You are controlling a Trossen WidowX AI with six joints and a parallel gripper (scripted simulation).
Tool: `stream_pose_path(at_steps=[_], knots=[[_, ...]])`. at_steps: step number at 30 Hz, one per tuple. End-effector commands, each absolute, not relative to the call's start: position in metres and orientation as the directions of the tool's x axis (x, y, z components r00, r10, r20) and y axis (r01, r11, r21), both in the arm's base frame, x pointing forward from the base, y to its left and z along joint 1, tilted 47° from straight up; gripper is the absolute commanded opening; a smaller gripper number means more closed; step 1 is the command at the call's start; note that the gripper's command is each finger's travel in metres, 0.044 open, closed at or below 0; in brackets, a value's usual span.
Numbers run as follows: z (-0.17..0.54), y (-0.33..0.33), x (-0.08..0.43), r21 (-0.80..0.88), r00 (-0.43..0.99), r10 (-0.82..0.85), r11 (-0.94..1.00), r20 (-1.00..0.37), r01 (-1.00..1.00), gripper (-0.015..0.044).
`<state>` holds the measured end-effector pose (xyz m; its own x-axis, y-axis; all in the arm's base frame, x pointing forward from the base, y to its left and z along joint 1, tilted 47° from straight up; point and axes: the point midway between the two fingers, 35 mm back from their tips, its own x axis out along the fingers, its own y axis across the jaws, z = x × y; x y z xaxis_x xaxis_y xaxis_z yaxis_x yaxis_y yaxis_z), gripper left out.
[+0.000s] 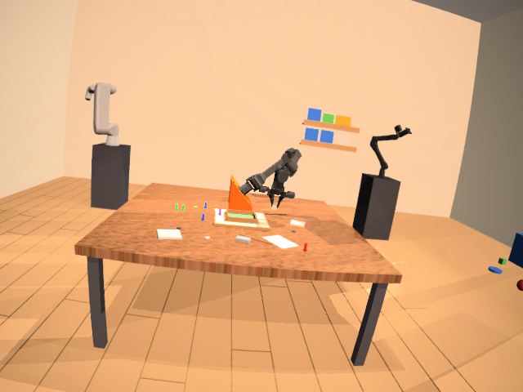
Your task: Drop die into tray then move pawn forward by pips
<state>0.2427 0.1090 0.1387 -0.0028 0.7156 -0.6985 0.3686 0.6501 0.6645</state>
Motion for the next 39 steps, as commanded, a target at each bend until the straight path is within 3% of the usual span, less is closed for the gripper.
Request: stream_pose_path(at_steps=[1, 11, 20, 39], knots=[[0.157, 0.091, 0.244, 0.67, -0.003, 0.721, 0.645, -0.693, 0.367, 0.0], [0.176, 0.072, 0.242, 0.676, -0.003, 0.729, 0.636, -0.685, 0.372, 0.0], [0.143, 0.052, 0.26, 0.594, 0.005, 0.727, 0.557, -0.687, 0.581, 0.0], [0.057, 0.0, 0.277, 0.211, 0.002, 0.721, 0.2, -0.693, 0.957, 0.0]])
